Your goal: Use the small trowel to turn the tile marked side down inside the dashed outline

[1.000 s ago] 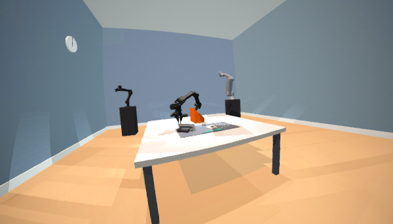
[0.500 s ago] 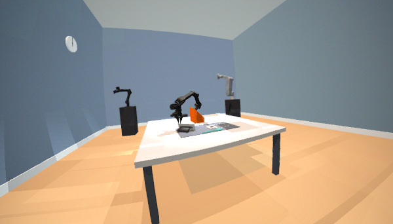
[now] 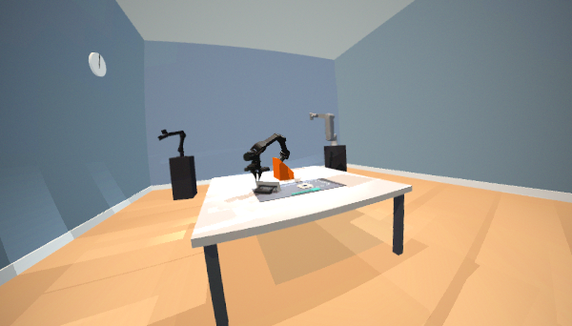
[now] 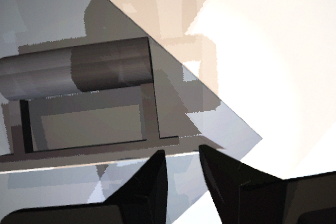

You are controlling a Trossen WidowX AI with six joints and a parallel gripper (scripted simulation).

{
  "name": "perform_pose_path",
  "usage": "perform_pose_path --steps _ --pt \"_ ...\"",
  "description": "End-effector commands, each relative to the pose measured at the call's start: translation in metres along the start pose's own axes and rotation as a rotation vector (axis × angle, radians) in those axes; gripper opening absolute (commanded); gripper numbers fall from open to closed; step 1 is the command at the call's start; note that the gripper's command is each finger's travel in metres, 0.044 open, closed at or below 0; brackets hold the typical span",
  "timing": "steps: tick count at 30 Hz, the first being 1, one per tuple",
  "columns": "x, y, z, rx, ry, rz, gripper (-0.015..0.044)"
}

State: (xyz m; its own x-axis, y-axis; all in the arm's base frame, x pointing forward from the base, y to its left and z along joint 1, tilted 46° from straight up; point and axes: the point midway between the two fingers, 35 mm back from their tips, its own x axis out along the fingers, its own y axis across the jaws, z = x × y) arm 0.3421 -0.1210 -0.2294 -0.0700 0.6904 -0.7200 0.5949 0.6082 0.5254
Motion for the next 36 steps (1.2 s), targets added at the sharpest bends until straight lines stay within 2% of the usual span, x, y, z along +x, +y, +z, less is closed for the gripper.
perform_pose_path --steps 1,10,36 --pt "0.002 0.001 -0.001 0.005 0.006 0.002 0.0100" --pt "0.000 0.000 -0.001 0.001 0.001 0.000 0.0100" --pt "0.003 0.001 -0.045 0.007 0.009 0.002 0.0100"
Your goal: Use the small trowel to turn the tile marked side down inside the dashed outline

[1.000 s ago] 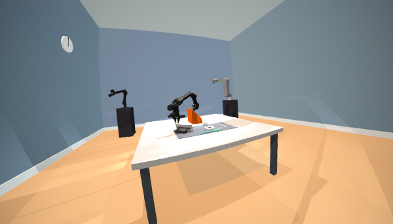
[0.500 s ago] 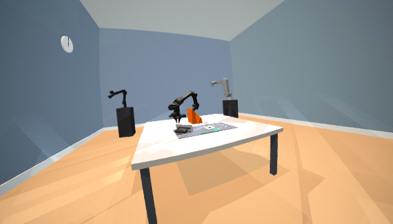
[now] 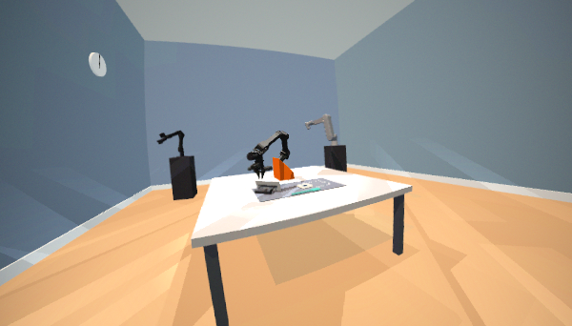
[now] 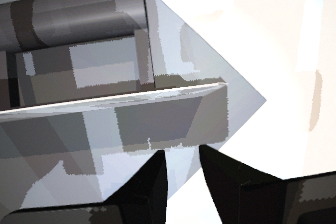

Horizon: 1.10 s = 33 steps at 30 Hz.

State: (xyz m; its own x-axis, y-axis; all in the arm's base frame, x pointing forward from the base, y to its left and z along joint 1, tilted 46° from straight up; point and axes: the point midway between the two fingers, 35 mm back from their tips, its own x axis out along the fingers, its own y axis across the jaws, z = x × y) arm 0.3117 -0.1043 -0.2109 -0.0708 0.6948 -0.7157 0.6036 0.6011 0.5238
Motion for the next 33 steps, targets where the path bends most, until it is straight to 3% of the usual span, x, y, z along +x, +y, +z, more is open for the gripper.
perform_pose_path --steps 1,19,33 --pt "0.003 -0.001 -0.007 -0.004 0.004 -0.002 0.0100" --pt "0.017 -0.001 -0.033 -0.003 0.006 -0.002 0.0100" --pt "-0.016 -0.002 -0.025 -0.003 0.005 -0.002 0.0100"
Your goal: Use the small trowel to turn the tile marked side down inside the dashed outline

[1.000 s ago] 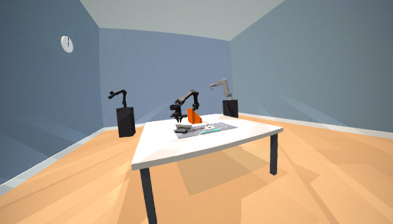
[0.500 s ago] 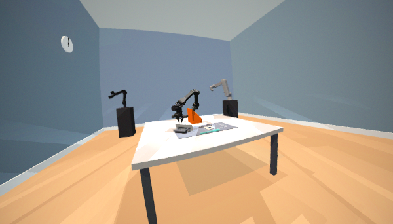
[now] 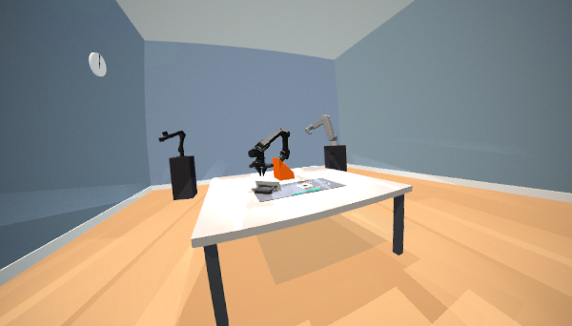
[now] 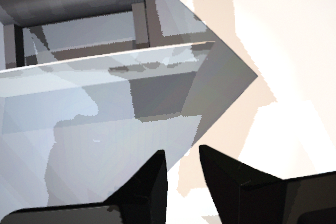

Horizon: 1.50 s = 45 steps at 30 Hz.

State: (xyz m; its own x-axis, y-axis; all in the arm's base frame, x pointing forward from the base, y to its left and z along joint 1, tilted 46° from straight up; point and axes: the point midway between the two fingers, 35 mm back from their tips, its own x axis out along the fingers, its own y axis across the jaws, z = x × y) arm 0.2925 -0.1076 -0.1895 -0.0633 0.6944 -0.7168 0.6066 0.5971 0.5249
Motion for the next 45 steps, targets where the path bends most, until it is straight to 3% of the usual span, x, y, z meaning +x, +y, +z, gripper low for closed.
perform_pose_path --steps 1,9,13,26,30,45 --pt "0.000 0.000 -0.001 -0.006 0.010 -0.005 0.0100" --pt "-0.001 0.001 0.000 -0.001 -0.001 0.000 0.0100" --pt "-0.001 0.001 0.000 -0.002 -0.001 0.000 0.0000" --pt "-0.001 0.000 0.000 -0.001 -0.001 0.000 0.0000" --pt "-0.002 0.001 0.001 -0.007 -0.001 0.000 0.0100" --pt "-0.012 0.046 0.030 -0.499 -0.005 -0.008 0.0100"
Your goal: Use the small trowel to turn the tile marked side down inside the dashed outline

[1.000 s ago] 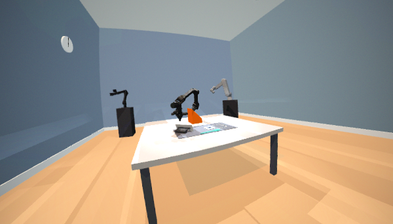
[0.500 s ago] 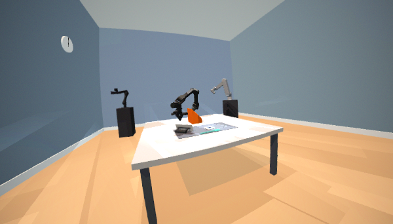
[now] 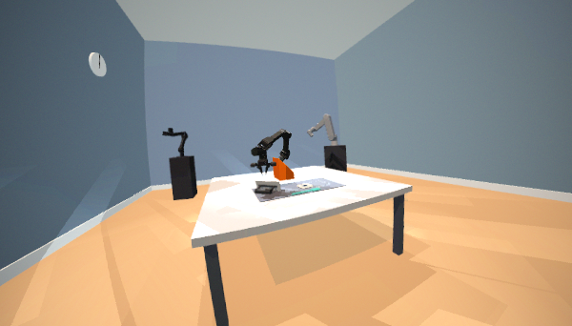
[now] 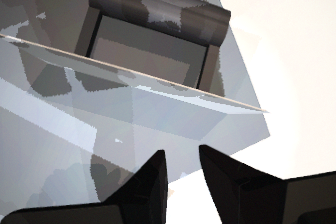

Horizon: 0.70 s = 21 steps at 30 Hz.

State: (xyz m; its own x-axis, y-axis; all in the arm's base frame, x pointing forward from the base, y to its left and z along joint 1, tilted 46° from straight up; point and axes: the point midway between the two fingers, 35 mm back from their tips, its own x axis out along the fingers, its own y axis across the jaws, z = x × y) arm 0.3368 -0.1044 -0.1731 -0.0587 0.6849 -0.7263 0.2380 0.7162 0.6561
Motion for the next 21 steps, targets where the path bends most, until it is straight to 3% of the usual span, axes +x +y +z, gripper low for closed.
perform_pose_path --steps 1,21 --pt "0.000 0.009 0.010 -0.122 0.004 0.003 0.0100" --pt "-0.009 0.066 0.059 -0.808 0.006 0.014 0.0100"
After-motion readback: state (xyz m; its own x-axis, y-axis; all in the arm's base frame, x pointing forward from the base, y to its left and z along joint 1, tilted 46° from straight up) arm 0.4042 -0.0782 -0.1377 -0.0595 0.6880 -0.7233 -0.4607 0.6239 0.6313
